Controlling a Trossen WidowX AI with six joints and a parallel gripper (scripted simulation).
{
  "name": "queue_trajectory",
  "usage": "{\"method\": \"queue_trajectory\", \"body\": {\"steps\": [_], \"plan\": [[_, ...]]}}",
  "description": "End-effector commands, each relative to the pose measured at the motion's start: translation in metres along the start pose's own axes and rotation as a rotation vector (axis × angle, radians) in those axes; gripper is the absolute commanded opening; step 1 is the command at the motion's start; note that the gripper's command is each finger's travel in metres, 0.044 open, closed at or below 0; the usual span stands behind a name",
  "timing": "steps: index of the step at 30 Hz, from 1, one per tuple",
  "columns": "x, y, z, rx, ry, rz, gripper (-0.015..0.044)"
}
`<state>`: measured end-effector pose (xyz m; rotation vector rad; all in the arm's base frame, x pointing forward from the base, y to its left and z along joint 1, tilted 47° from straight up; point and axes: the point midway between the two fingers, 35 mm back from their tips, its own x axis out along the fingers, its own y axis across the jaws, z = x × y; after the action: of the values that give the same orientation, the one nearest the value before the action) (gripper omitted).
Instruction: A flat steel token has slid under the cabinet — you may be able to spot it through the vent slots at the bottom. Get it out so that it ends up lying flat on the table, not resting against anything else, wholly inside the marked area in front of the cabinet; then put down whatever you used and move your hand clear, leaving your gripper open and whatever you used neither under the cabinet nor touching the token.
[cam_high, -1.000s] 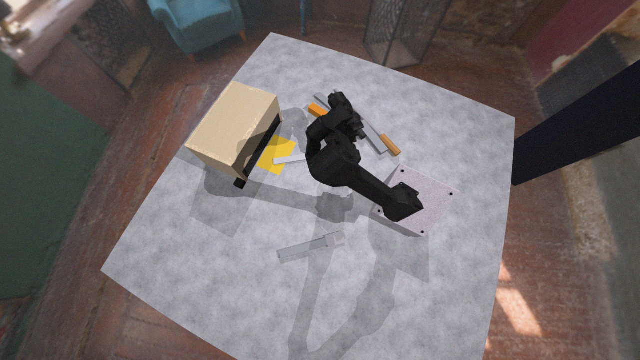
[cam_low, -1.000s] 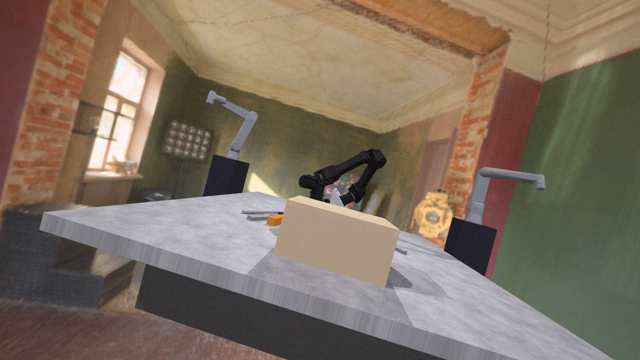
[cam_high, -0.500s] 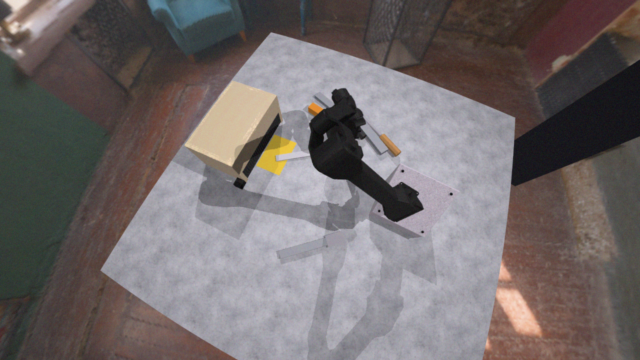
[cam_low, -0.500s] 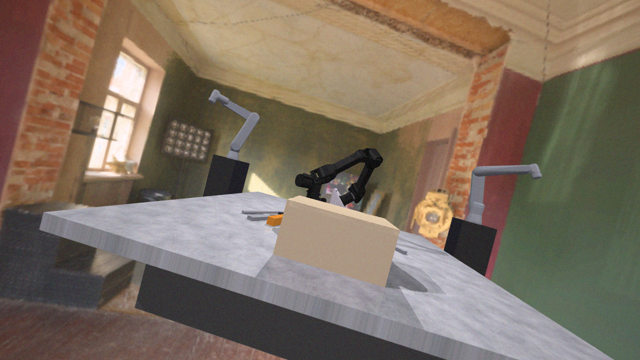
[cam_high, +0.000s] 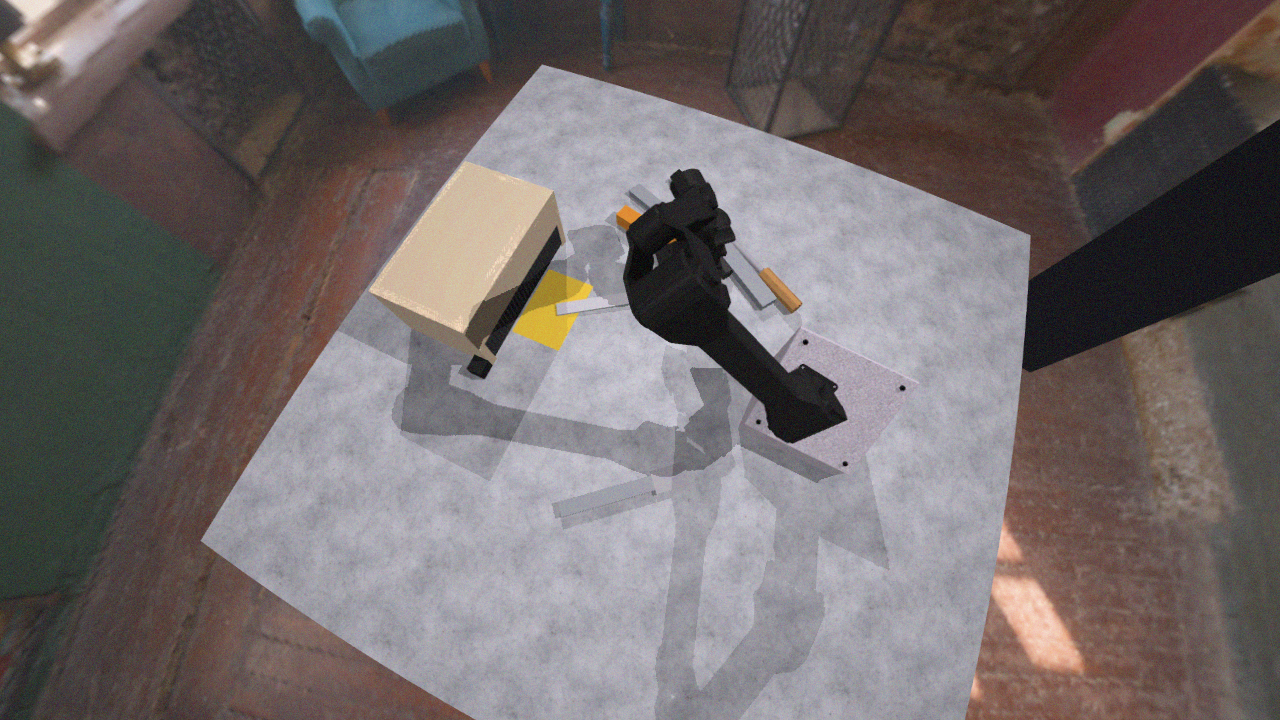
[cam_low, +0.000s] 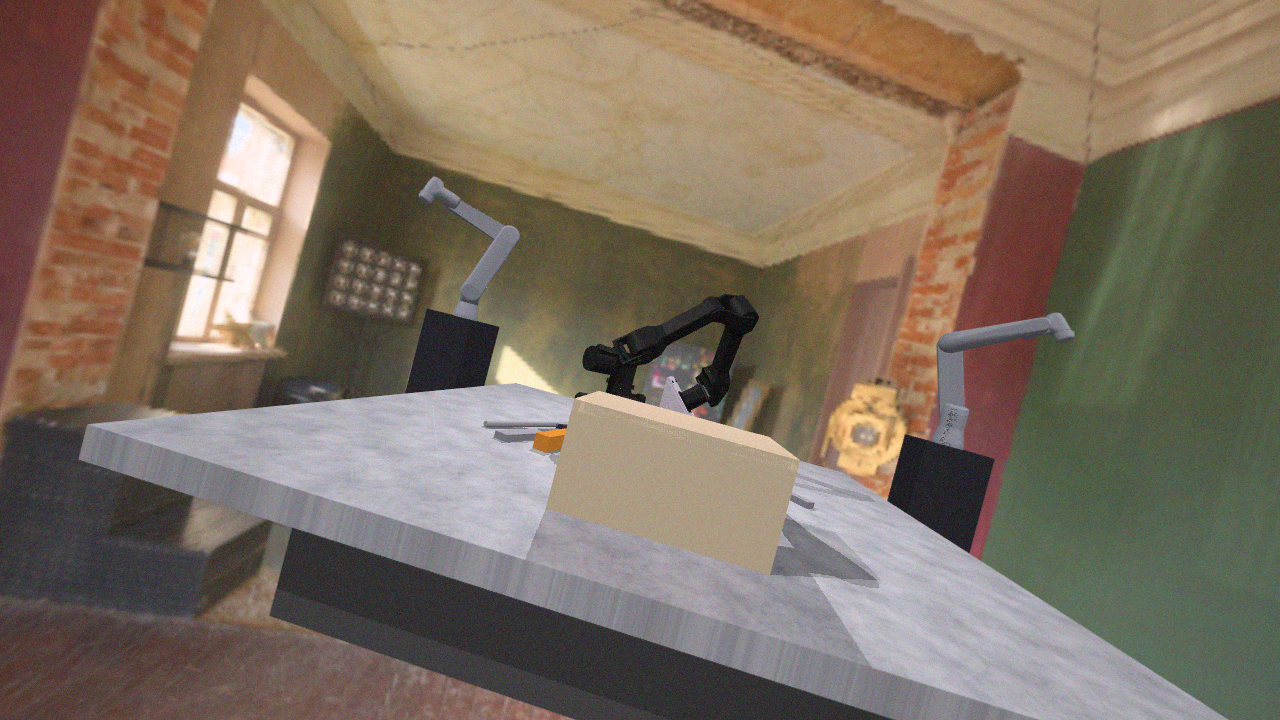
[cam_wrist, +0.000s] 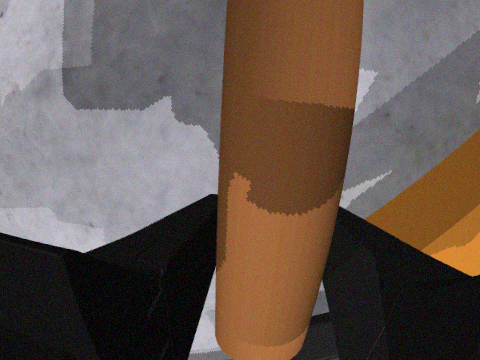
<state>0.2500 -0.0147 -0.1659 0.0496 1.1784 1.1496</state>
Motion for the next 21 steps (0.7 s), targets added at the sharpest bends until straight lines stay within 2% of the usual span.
{"method": "queue_trajectory", "body": {"steps": [1,21], "plan": [[-0.001,-0.007,-0.003,-0.001,-0.002,-0.005,0.0000],[-0.001,-0.023,-0.016,-0.001,-0.002,-0.006,0.0000]]}}
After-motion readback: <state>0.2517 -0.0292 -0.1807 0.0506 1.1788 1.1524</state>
